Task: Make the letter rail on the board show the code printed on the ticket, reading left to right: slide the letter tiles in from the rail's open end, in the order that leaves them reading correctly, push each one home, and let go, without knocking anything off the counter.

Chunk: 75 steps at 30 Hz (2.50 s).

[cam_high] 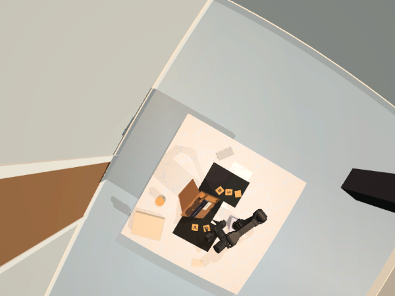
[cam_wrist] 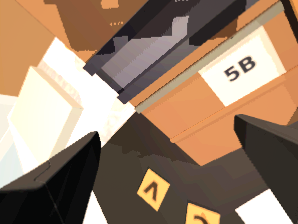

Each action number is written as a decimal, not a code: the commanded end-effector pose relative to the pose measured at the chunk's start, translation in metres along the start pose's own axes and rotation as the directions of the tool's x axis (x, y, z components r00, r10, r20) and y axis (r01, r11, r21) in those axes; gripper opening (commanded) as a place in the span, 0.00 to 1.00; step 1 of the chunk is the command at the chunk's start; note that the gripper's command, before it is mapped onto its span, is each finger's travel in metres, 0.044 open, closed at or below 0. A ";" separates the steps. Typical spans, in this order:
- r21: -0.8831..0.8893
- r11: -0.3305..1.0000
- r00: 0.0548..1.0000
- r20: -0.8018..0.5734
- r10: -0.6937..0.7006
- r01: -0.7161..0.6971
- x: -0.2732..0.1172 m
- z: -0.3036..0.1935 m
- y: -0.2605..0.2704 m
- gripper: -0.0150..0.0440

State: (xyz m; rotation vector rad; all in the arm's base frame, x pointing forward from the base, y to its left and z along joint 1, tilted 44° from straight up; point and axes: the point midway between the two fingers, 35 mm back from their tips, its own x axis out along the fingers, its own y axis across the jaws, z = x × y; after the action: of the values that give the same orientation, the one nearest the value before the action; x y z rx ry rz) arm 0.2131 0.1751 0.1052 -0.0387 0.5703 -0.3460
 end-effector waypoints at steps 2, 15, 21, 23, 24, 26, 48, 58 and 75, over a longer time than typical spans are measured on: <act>-0.016 1.000 1.000 0.005 0.005 -0.005 0.001 0.000 -0.001 1.00; -0.543 0.835 0.967 0.247 0.064 0.083 0.033 -0.010 -0.072 1.00; -0.651 0.735 0.947 0.318 0.038 0.189 0.038 -0.017 -0.098 1.00; -0.651 0.735 0.947 0.318 0.038 0.189 0.038 -0.017 -0.098 1.00; -0.651 0.735 0.947 0.318 0.038 0.189 0.038 -0.017 -0.098 1.00; -0.651 0.735 0.947 0.318 0.038 0.189 0.038 -0.017 -0.098 1.00; -0.979 0.187 0.987 0.100 0.123 0.076 0.013 0.029 -0.033 1.00; -0.886 -0.454 0.977 -0.171 0.131 -0.094 -0.027 0.073 -0.003 1.00; -0.759 -0.637 0.957 -0.267 0.115 -0.135 -0.044 0.087 -0.002 1.00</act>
State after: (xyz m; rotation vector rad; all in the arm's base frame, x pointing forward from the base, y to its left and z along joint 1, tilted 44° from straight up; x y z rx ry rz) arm 0.2239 0.1808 0.2016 -2.0371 0.7013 0.7850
